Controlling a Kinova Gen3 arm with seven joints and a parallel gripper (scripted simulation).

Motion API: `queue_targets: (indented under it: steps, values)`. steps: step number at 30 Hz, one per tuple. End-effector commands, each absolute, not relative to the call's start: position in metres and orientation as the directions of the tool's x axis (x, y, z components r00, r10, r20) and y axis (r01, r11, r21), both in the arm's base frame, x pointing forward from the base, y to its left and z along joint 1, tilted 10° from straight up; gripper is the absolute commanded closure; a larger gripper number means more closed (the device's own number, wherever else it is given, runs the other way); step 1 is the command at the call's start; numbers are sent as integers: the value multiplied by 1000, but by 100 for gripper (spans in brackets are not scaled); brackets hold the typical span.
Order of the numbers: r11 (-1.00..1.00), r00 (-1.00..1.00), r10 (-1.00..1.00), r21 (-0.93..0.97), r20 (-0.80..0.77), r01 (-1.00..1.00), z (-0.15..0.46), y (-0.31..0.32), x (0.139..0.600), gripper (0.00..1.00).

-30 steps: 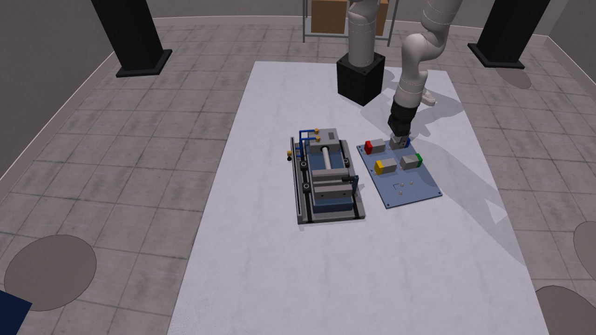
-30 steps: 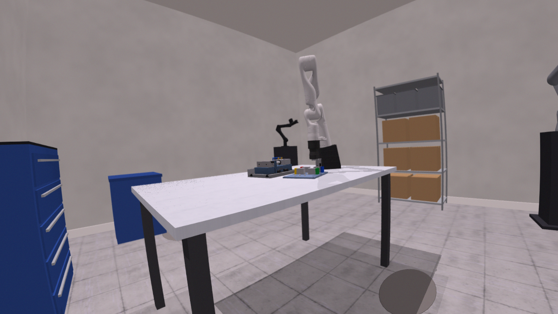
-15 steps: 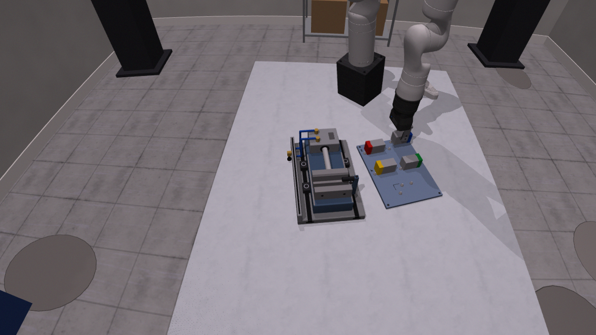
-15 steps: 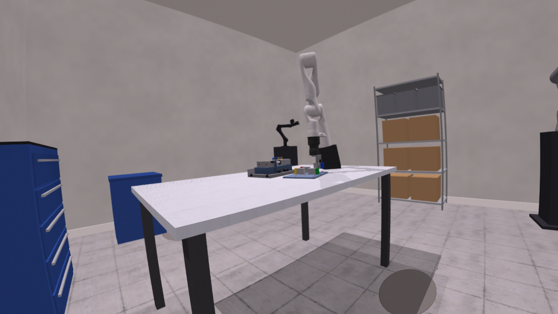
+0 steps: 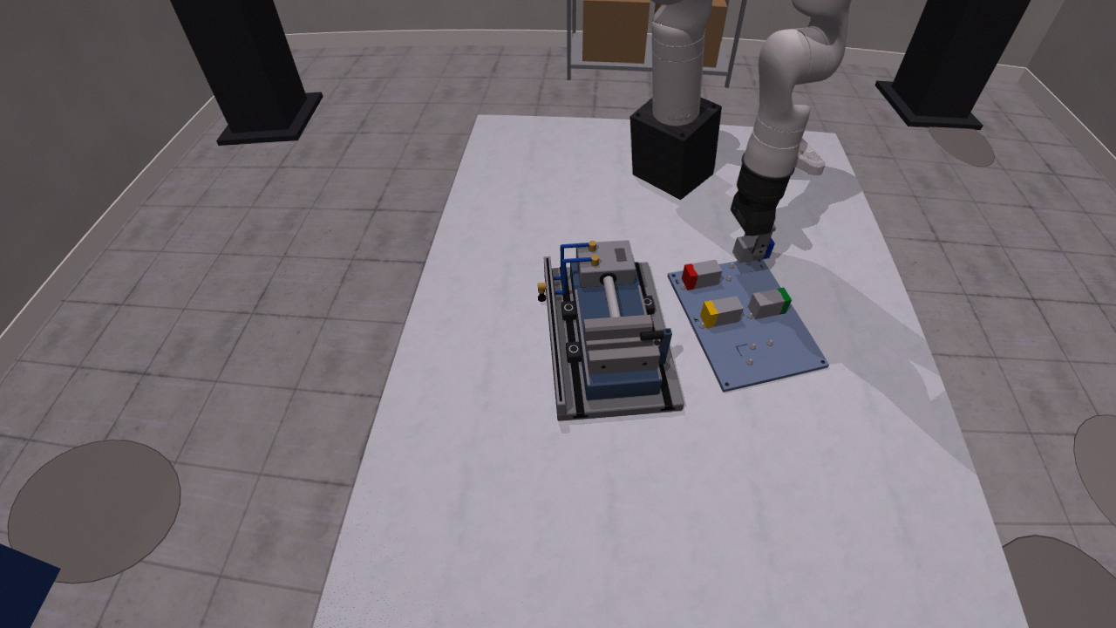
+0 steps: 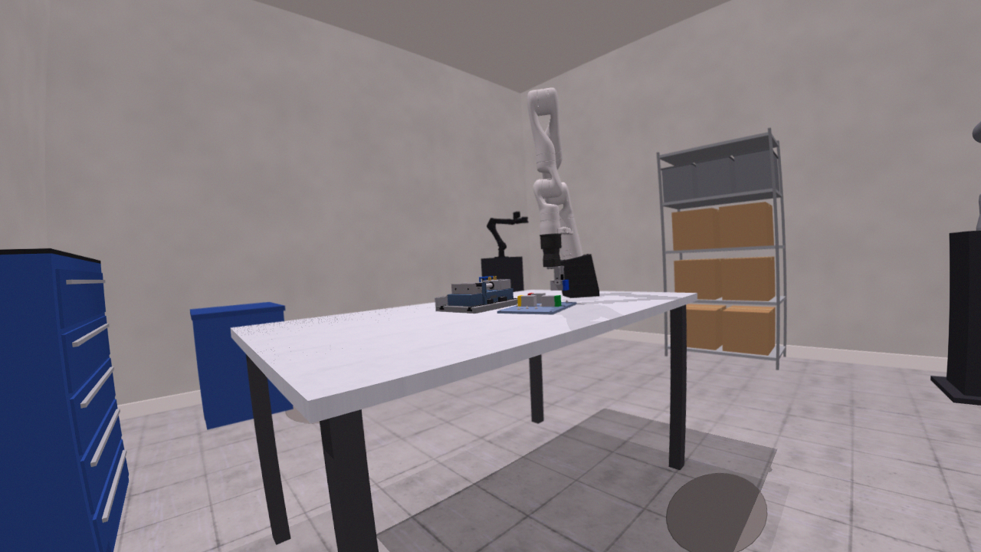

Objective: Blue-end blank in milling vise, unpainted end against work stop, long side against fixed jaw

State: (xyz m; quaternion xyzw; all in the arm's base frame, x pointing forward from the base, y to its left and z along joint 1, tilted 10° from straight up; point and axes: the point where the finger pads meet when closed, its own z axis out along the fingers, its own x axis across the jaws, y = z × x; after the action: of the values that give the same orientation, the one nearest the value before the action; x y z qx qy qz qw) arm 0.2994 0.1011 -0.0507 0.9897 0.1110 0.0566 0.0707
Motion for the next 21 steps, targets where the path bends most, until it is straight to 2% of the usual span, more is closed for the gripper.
queue_targets:
  steps: [1, 21]
  values:
    - [-965, 968, 231, 151, 102, 214, -43, 103, 299, 100]
    - [-966, 969, 225, 152, 99, 209, -17, 105, 296, 100]
